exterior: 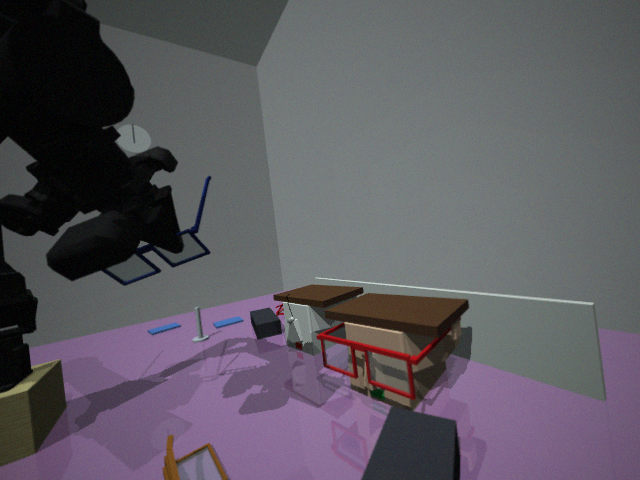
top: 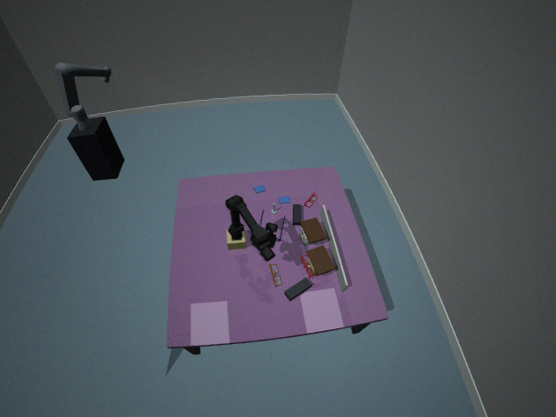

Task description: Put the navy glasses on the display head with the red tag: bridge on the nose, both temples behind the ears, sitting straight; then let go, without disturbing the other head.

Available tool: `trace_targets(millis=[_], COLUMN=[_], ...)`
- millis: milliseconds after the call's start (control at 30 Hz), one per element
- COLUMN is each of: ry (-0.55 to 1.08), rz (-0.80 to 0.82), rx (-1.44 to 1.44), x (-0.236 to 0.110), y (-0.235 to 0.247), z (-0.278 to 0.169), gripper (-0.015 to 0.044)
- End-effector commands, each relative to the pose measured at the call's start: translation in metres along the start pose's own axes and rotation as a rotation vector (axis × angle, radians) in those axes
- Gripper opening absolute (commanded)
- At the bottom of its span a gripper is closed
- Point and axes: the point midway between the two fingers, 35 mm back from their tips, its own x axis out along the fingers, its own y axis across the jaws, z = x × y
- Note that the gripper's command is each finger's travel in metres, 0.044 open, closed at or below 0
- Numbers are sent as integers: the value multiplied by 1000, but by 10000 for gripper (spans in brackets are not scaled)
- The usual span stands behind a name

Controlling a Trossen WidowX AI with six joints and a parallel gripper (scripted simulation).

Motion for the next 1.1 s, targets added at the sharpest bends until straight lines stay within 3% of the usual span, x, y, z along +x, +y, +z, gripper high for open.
trace_targets(millis=[0,333,1067], ry=[63,218,204], rz=[-25,-110,-97], rx=[132,468,438], x=[-14,-52,-48], y=[3,12,13], z=[-3,-6,-4], gripper=[0,0,0])
